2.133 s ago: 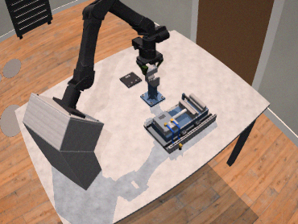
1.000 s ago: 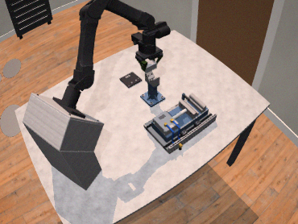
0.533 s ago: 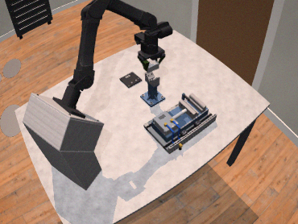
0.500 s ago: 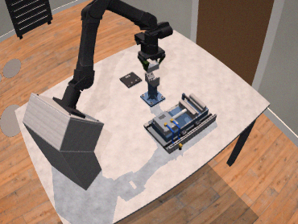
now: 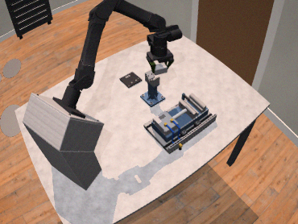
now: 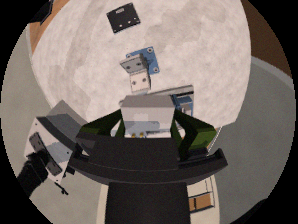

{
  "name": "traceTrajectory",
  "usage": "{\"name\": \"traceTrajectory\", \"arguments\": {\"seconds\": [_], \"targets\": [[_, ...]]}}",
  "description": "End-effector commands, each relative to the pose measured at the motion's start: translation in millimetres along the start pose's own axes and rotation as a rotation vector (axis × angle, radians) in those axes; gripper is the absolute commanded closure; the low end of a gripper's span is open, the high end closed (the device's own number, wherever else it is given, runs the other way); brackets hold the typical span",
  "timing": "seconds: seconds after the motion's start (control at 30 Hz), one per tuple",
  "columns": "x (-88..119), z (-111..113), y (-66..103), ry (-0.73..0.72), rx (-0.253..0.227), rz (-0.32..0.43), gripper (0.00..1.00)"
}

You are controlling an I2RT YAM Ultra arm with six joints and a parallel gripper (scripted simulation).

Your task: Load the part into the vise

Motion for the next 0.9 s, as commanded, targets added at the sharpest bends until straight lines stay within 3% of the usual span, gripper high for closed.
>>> {"name": "traceTrajectory", "arguments": {"seconds": [0.0, 0.5, 0.57, 0.87], "targets": [[-1.8, -10.1, 12.7, -0.067, 0.016, -0.018, 1.0], [53.4, -55.1, 8.1, -0.532, 0.002, -0.014, 1.0], [53.4, -55.1, 8.1, -0.532, 0.002, -0.014, 1.0], [95.5, -77.1, 9.1, -0.822, 0.004, -0.021, 1.0]]}}
Point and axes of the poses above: the point where the finger pads meet when closed, its own y axis back along the fingers, its own z axis across the jaws, x = y × z, the point moved 6 cm from there along y, back along the fingers, and after that the axes turned 4 degrees about y, right-handed, at the moved point
